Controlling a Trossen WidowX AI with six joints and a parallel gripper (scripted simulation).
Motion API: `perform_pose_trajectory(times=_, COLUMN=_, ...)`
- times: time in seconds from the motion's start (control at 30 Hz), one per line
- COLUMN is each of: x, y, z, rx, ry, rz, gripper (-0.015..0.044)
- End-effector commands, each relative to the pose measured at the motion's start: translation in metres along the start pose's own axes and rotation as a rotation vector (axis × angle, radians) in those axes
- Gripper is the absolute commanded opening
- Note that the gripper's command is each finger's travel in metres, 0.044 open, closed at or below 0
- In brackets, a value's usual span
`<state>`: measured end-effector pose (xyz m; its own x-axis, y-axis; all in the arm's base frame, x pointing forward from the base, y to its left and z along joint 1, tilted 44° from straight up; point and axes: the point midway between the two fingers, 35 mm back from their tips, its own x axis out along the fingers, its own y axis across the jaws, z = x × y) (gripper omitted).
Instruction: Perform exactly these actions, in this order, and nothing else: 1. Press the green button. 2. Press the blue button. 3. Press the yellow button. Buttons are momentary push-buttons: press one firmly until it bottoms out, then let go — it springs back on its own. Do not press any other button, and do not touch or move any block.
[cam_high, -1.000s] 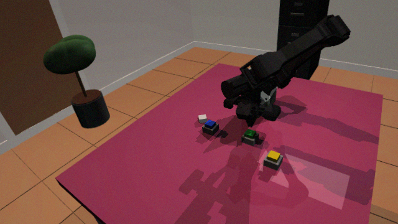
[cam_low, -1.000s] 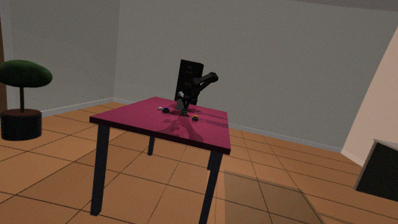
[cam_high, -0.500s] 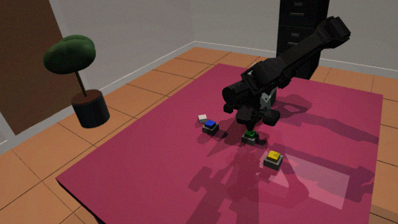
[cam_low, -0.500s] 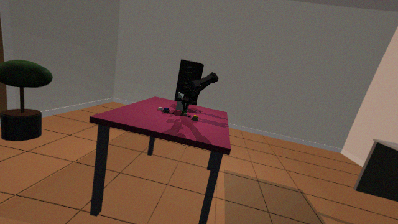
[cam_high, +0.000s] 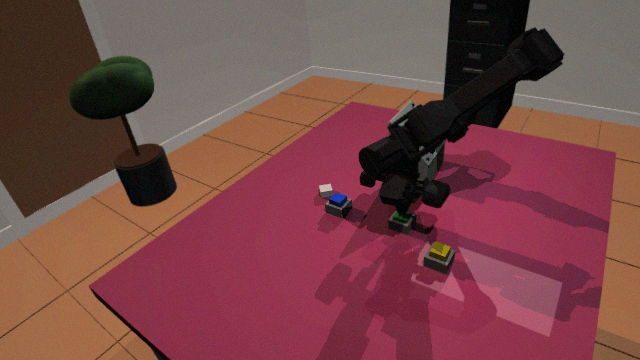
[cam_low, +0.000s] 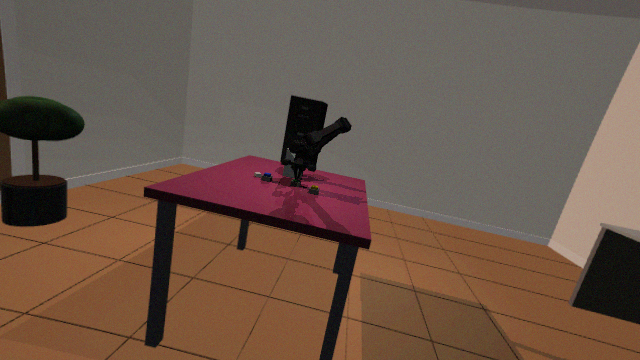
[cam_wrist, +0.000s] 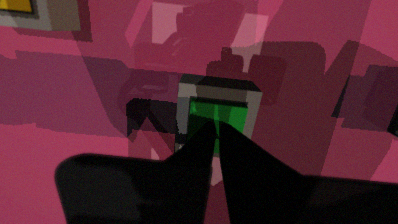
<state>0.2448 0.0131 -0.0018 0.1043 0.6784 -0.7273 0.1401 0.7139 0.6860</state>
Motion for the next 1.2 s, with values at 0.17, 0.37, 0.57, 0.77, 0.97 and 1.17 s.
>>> perform_pose_trajectory(times=0.17, x=0.001, y=0.001, z=0.0, rx=0.004, ry=0.002, rz=0.003, gripper=0.002)
perform_pose_trajectory(times=0.37, x=-0.002, y=0.0, z=0.0, rx=0.0, ry=0.001, rz=0.0, gripper=0.002)
perform_pose_trajectory(times=0.57, x=-0.032, y=0.0, z=0.0, rx=0.004, ry=0.002, rz=0.002, gripper=0.002)
perform_pose_trajectory(times=0.77, x=-0.091, y=-0.001, z=0.0, rx=0.005, ry=0.002, rz=-0.001, gripper=0.002)
perform_pose_trajectory(times=0.97, x=-0.095, y=-0.009, z=0.004, rx=0.005, ry=0.002, rz=-0.003, gripper=0.002)
perform_pose_trajectory(times=1.17, x=-0.1, y=-0.092, z=0.023, rx=0.006, ry=-0.001, rz=-0.014, gripper=0.002)
